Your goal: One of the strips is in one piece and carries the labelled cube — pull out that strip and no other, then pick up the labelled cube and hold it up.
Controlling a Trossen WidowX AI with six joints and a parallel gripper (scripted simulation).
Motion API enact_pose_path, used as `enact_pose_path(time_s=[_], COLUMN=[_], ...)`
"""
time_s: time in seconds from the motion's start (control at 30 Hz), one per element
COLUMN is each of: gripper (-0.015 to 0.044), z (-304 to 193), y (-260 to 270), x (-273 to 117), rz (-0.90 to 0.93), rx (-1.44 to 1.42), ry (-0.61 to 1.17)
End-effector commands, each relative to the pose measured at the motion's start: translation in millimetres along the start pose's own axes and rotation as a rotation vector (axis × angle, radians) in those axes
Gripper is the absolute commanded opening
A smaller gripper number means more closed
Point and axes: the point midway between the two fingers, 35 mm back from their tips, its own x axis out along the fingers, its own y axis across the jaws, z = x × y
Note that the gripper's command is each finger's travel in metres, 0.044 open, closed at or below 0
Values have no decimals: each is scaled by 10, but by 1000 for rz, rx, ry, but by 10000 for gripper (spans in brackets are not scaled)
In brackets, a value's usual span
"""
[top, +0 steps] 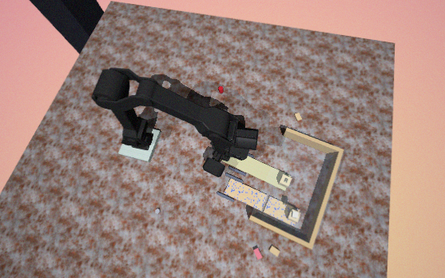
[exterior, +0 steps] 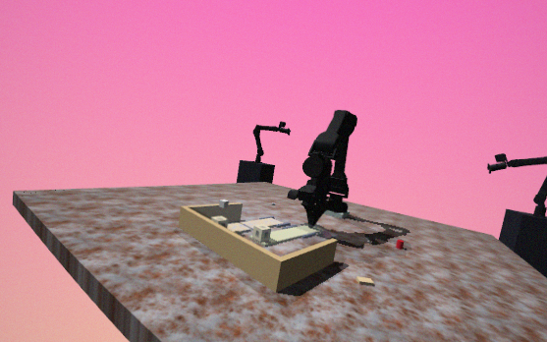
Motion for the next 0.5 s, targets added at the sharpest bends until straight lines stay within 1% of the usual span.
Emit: enact_pose_path(time_s=[0.0, 0.47], gripper=[0, 0], z=[-160, -342], y=[-19, -23], x=[62, 58], rz=[-5, -5], rx=[2, 2], ry=[37, 39])
